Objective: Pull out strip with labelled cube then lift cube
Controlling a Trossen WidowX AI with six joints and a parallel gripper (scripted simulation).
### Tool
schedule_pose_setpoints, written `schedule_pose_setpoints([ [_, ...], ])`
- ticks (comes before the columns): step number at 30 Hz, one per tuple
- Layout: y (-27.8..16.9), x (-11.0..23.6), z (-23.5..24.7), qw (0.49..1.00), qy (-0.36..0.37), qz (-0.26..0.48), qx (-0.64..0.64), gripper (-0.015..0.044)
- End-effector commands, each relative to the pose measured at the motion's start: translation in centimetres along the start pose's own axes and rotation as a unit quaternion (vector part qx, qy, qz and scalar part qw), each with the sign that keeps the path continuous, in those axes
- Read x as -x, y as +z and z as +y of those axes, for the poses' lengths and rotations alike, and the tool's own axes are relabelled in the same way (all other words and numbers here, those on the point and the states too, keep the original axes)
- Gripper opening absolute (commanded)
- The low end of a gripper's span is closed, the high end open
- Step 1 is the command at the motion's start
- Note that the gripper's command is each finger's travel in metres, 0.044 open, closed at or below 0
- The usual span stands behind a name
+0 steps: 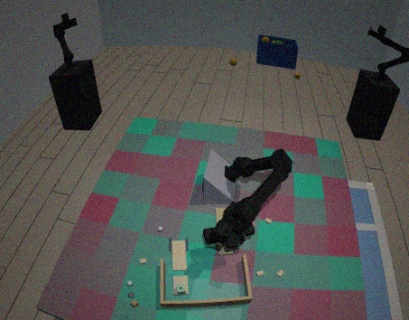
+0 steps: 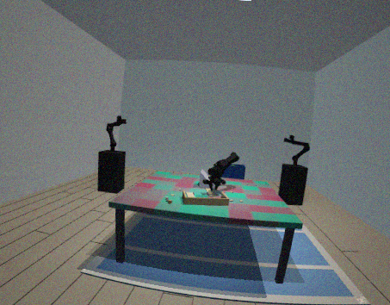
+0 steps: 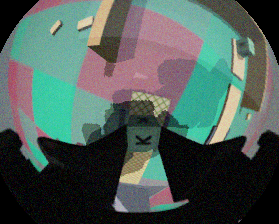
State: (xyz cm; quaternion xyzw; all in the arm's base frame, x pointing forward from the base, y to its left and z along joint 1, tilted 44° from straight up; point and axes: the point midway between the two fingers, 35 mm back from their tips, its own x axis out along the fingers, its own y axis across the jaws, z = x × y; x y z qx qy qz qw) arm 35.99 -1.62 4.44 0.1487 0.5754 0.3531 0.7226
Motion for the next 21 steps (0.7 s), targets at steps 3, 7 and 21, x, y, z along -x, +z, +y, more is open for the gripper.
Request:
schedule_pose_setpoints([
  [3,-3.1,2.3,0.9,1.0,-0.002,-0.002,-0.004,0.0],
  [7,-3.5,2.5,1.0,1.0,-0.002,-0.002,-0.004,0.0],
  [21,-5.7,4.3,1.6,1.0,-0.002,-0.002,-0.005,0.0],
])
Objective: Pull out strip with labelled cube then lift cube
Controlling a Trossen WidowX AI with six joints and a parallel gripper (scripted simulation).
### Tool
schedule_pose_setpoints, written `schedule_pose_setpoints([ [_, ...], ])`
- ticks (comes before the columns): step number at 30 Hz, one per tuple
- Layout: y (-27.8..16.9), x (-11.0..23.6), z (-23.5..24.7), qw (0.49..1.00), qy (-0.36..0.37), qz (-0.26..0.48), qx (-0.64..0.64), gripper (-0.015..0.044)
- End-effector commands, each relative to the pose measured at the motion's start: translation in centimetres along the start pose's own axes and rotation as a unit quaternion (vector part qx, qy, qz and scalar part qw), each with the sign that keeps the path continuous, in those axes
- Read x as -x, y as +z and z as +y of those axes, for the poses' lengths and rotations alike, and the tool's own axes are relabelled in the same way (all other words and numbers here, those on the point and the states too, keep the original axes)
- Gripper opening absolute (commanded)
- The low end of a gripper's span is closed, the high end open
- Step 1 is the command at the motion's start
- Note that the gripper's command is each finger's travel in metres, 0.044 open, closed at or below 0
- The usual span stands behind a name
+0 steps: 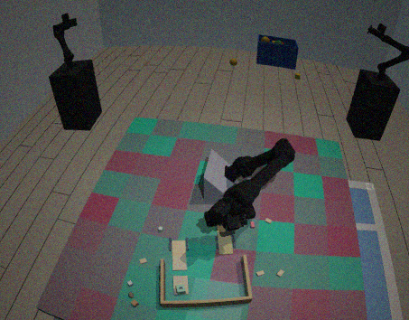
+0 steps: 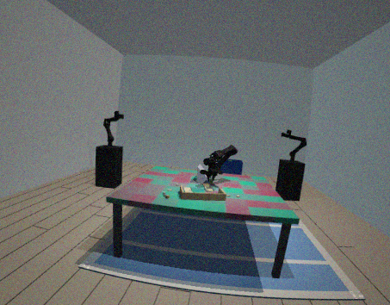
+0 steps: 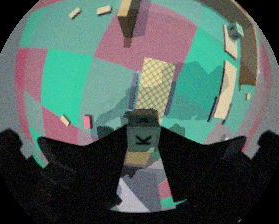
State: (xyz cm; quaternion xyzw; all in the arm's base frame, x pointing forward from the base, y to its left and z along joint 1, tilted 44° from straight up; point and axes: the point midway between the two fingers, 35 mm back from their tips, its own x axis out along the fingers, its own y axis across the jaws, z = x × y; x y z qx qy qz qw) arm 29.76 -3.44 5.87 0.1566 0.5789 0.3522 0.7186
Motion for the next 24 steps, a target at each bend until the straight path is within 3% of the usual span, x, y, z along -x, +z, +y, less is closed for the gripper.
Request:
schedule_pose_setpoints([
  [1,0.0,2.0,-0.1,1.0,-0.007,-0.003,0.003,0.0],
  [5,0.0,3.2,0.0,1.0,-0.007,-0.003,0.003,0.0],
  [24,0.0,3.2,0.0,1.0,-0.007,-0.003,0.003,0.0],
])
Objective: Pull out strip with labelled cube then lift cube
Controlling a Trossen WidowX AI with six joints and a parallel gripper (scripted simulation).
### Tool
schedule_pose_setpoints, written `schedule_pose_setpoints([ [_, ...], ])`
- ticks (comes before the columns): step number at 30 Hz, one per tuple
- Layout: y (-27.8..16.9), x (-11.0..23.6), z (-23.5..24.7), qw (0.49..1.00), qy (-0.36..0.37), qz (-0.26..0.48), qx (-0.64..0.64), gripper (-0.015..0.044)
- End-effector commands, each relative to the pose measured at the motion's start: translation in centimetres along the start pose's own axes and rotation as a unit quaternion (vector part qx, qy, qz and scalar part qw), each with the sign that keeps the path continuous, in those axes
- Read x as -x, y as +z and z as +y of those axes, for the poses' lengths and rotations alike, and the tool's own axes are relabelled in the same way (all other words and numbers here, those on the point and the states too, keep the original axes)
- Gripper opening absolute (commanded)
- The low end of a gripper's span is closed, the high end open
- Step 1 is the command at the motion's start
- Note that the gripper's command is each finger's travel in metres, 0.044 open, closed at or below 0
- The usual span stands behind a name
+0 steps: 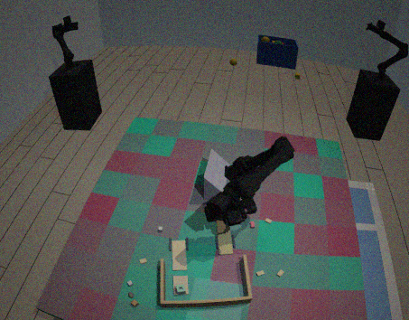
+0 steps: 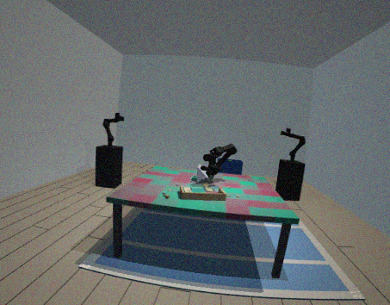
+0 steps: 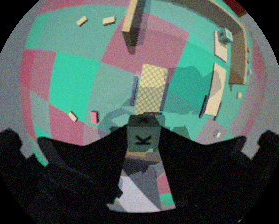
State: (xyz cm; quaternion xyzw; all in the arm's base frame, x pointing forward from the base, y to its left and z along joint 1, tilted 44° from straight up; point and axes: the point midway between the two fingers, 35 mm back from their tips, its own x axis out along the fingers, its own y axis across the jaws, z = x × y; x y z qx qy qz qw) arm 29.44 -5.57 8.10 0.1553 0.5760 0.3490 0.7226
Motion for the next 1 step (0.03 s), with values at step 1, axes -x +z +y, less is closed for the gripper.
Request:
schedule_pose_setpoints([
  [1,0.02,0.15,-0.05,1.0,-0.003,0.001,0.003,0.0],
])
